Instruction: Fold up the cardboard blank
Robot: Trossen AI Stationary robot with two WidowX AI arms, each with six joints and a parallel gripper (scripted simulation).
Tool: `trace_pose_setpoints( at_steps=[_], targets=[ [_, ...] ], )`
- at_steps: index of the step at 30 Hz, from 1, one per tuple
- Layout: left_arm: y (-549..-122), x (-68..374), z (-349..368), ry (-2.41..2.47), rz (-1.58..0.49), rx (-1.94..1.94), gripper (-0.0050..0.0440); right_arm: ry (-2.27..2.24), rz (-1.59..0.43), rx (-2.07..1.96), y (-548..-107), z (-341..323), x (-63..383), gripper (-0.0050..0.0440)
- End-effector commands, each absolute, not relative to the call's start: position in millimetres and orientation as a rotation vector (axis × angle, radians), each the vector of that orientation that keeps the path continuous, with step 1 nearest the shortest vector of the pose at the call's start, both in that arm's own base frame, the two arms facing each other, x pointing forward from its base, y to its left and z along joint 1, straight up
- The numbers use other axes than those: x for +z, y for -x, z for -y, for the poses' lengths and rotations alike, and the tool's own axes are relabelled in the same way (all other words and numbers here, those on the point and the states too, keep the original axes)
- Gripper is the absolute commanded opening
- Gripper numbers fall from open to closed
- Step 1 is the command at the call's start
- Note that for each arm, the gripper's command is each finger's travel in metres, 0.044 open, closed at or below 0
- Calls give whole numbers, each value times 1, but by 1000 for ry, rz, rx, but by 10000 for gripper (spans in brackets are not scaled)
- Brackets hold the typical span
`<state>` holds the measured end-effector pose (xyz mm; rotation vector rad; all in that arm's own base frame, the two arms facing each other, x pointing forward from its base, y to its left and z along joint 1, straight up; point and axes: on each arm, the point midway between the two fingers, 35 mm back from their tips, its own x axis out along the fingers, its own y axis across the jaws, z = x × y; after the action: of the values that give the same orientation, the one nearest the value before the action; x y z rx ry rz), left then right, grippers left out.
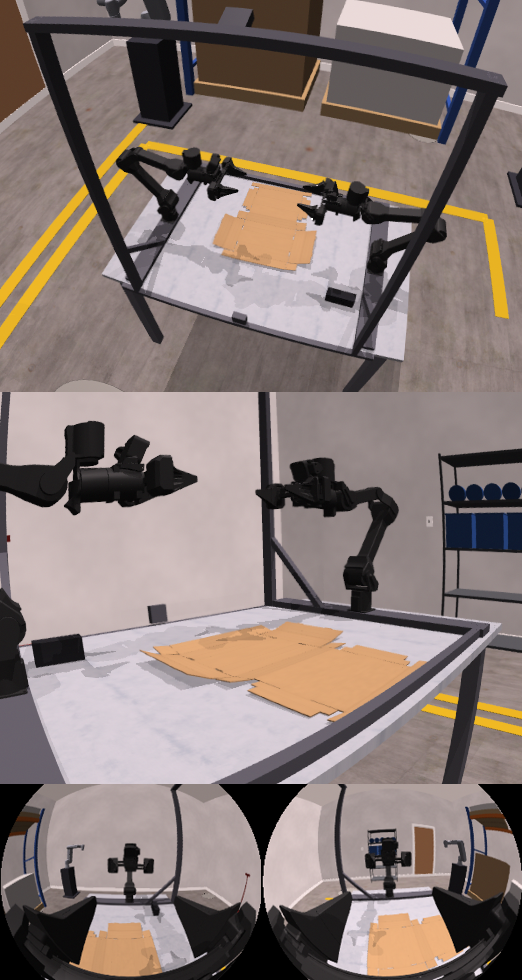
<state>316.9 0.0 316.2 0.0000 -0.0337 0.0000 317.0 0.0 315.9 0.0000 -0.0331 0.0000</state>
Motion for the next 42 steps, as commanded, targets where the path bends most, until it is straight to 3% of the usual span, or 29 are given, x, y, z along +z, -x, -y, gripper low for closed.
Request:
trace_pose_setpoints(
  at_steps=[1,17,21,25,32,34,37,42],
  targets=[
    [-316,323,0,0,50,0,440,0,50,0,-316,0,323,440],
    [-316,323,0,0,50,0,440,0,50,0,-316,0,323,440],
    [-316,323,0,0,50,0,343,-15,-50,13,-330,-5,307,339],
    [-316,323,0,0,50,0,247,-47,-310,42,-360,-19,262,251],
    [-316,323,0,0,50,0,79,-70,-654,61,-382,-39,199,251],
    [-316,323,0,0,50,0,79,-70,-654,61,-382,-39,199,251],
    [-316,323,0,0,50,0,7,-72,-849,60,-385,-50,163,251],
    [-316,323,0,0,50,0,0,-65,-1083,50,-381,-62,121,251]
  ],
)
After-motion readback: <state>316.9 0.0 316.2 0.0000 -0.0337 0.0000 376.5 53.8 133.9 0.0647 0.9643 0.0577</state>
